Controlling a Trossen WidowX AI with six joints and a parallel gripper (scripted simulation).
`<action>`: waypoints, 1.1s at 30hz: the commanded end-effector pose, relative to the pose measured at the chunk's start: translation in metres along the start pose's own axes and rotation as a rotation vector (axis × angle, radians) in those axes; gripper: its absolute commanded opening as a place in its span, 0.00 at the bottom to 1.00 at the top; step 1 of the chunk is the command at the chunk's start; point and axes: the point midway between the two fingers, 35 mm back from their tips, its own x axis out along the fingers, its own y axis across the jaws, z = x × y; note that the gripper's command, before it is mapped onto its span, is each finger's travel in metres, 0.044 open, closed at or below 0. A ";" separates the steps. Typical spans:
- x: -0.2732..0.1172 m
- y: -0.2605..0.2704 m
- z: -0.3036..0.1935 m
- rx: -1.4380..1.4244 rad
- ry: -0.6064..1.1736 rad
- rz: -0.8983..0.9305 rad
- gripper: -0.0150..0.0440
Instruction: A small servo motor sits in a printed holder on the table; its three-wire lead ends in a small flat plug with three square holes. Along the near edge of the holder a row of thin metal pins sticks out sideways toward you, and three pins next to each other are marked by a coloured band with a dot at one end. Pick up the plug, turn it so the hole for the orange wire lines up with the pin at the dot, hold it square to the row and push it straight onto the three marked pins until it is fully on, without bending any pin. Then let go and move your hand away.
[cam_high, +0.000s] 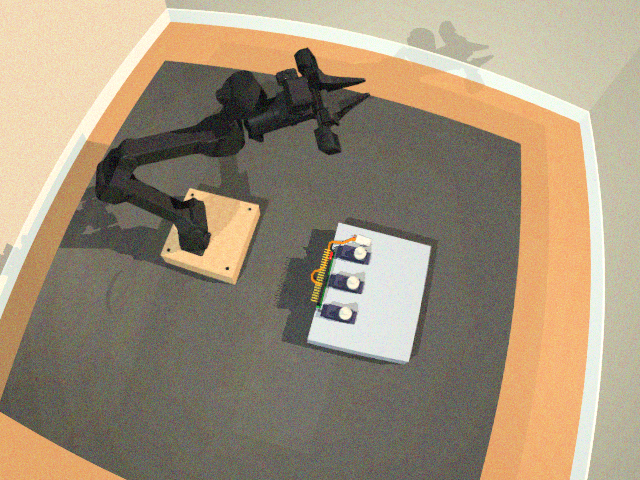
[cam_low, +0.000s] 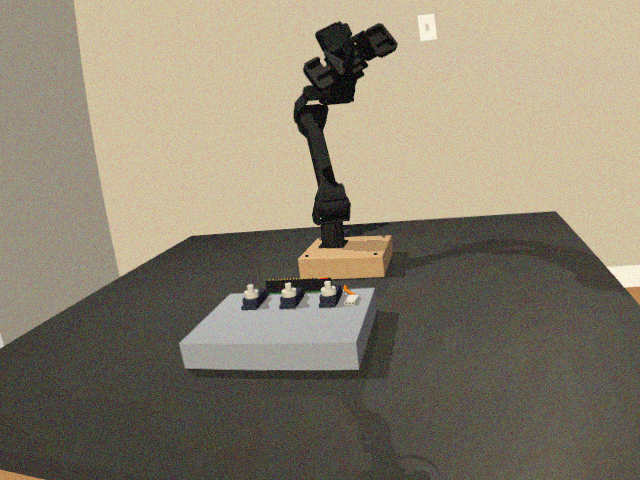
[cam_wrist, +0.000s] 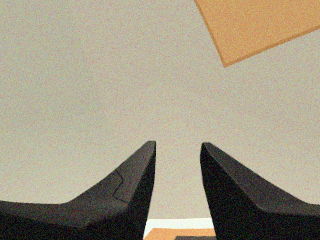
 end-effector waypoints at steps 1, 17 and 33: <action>-0.012 -0.040 -0.008 -0.133 0.032 -0.094 0.45; -0.083 -0.172 -0.029 -0.522 0.193 -0.436 0.45; -0.049 -0.207 -0.098 -0.355 0.592 -0.507 0.45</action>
